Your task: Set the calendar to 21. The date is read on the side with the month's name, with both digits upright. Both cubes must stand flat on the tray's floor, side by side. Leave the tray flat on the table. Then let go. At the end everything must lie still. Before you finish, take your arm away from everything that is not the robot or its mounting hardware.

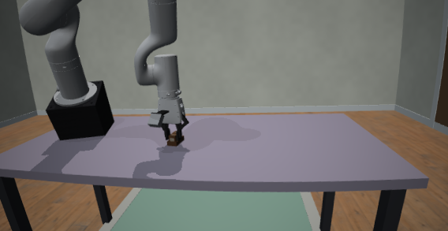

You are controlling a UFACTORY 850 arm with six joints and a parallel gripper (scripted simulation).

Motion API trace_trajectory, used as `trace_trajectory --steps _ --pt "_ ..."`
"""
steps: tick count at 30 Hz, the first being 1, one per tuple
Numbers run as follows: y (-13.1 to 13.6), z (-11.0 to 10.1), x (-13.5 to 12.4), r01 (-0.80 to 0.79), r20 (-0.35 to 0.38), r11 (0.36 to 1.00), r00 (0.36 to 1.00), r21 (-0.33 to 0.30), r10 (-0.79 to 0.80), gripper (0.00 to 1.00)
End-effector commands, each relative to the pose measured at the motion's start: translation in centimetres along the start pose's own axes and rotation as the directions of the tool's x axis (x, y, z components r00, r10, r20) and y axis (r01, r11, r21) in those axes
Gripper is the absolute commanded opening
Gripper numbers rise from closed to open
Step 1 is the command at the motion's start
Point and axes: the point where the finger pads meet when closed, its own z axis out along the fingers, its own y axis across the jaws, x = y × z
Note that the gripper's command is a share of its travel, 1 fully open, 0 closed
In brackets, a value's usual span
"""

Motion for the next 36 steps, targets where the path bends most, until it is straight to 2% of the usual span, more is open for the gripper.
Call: trace_trajectory --steps 1,5,6,36 --pt "-0.06 -0.04 -0.01 0.0 0.0 1.0 1.0 0.001 0.0 0.47" --pt "-0.06 -0.04 -0.01 0.0 0.0 1.0 1.0 0.001 0.0 0.47" --pt "-0.06 -0.04 -0.01 0.0 0.0 1.0 1.0 0.001 0.0 0.27" --pt "-0.06 -0.04 -0.01 0.0 0.0 1.0 1.0 0.001 0.0 0.27"
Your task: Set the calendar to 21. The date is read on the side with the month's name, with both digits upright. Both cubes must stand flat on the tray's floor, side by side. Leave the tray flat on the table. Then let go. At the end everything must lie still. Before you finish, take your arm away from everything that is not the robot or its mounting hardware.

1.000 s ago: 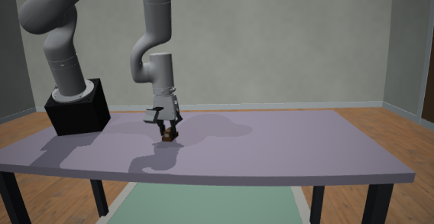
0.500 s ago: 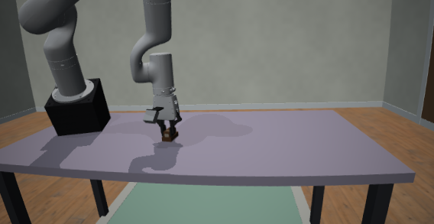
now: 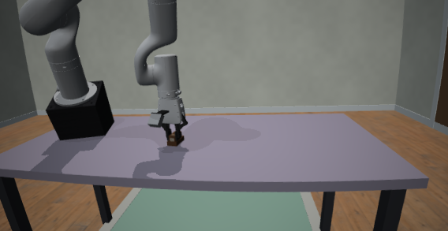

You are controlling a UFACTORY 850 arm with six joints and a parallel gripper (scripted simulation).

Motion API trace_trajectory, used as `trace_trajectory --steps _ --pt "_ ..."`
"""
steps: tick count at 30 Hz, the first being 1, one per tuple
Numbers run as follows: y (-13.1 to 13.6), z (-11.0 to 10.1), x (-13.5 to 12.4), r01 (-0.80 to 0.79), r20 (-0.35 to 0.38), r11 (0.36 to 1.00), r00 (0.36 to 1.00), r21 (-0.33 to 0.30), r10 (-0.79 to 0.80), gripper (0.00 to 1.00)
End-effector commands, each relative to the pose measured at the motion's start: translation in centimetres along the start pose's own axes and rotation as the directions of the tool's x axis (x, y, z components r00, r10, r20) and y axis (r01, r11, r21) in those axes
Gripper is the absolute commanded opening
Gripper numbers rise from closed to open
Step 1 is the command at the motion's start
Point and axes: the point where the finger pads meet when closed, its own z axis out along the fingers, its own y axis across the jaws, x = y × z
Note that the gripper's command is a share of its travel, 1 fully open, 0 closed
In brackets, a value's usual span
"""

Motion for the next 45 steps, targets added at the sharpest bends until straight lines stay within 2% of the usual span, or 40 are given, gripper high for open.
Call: trace_trajectory --steps 1,8,13,15,21,25,45 --pt "-0.1 0.0 0.0 0.0 0.0 1.0 1.0 0.001 0.0 0.27" --pt "-0.1 -0.9 0.0 0.0 0.0 1.0 1.0 0.001 0.0 0.27" --pt "-0.1 -4.1 0.0 0.0 0.0 1.0 1.0 0.001 0.0 0.27" --pt "-0.1 -4.1 0.0 0.0 0.0 1.0 1.0 0.001 0.0 0.27" --pt "-0.1 -8.3 0.0 0.0 0.0 1.0 1.0 0.001 0.0 0.27" --pt "-0.1 -9.7 0.0 0.0 0.0 1.0 1.0 0.001 0.0 0.27" --pt "-0.1 -10.0 -0.1 0.036 0.0 0.999 0.999 0.001 -0.036 0.27"
